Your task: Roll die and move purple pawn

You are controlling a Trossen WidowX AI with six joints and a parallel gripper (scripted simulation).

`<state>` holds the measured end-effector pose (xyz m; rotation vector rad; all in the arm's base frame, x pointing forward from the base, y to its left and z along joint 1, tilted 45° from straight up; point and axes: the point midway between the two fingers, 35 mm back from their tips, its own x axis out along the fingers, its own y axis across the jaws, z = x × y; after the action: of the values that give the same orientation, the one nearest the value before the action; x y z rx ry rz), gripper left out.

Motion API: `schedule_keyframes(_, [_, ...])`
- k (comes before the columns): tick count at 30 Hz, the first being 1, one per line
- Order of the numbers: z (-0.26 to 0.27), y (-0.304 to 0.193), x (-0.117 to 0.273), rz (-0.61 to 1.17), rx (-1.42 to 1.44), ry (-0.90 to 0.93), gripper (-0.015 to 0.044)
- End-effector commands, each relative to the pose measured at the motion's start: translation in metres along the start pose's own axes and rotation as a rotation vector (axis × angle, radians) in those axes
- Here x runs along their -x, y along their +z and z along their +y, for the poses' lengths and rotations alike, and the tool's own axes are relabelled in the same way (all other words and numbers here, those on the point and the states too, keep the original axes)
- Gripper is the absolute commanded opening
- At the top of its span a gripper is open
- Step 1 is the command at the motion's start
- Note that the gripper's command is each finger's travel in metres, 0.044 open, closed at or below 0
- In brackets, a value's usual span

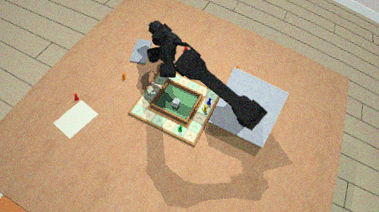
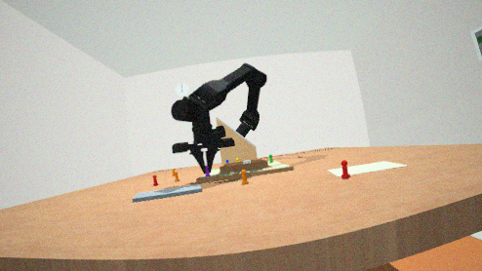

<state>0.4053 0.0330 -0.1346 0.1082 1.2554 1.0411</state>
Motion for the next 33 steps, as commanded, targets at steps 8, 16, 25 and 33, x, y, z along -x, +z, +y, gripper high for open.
schedule_keyframes(8, [-0.002,0.000,0.026,-0.002,-0.001,-0.001,0.0315])
schedule_keyframes(16, [0.000,-0.001,0.053,-0.004,-0.007,0.000,0.0440])
schedule_keyframes(25, [0.083,-0.052,0.116,0.003,-0.235,-0.005,0.0440])
schedule_keyframes(33, [0.095,-0.058,0.124,-0.008,-0.258,-0.011,0.0440])
